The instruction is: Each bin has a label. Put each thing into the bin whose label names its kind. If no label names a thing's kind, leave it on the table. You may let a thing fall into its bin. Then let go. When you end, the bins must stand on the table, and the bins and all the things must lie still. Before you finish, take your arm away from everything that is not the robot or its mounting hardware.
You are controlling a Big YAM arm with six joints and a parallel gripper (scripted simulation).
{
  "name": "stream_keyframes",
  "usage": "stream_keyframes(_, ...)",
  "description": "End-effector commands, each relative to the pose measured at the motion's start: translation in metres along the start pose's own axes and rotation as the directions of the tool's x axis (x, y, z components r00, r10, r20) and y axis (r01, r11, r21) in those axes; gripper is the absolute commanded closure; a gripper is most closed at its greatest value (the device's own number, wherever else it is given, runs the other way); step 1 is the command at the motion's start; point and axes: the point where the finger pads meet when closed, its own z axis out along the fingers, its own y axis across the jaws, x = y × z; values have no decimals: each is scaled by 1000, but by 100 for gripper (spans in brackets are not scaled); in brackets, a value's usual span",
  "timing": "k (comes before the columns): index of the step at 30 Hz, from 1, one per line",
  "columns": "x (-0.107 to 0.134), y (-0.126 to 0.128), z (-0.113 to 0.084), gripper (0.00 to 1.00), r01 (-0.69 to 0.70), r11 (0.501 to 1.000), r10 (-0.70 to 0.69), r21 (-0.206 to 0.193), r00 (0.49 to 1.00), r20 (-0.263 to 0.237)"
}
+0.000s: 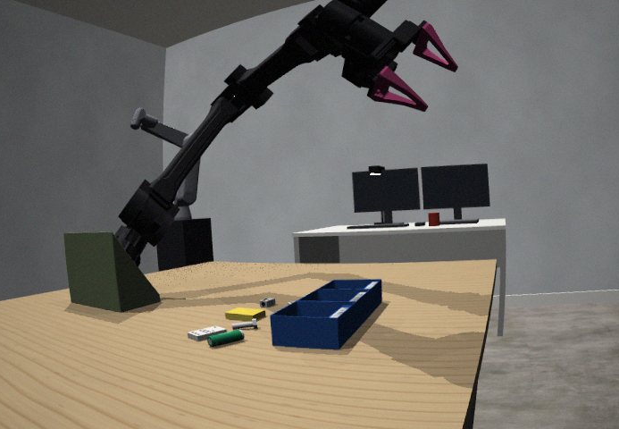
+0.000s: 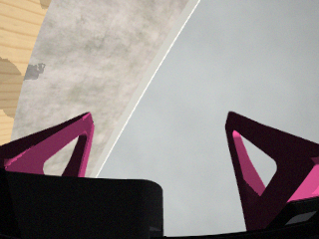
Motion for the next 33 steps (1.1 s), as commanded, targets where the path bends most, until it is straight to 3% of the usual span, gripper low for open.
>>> stream_keyframes(1,1,-4,-3,0,6,1000,-6,6,1000,-5)
stream_keyframes(17,1,-4,-3,0,6,1000,-6,6,1000,-5)
stream_keyframes(18,0,0,0,91,0,1000,0,0,1000,0)
stream_keyframes(33,0,0,0,91,0,1000,0,0,1000,0)
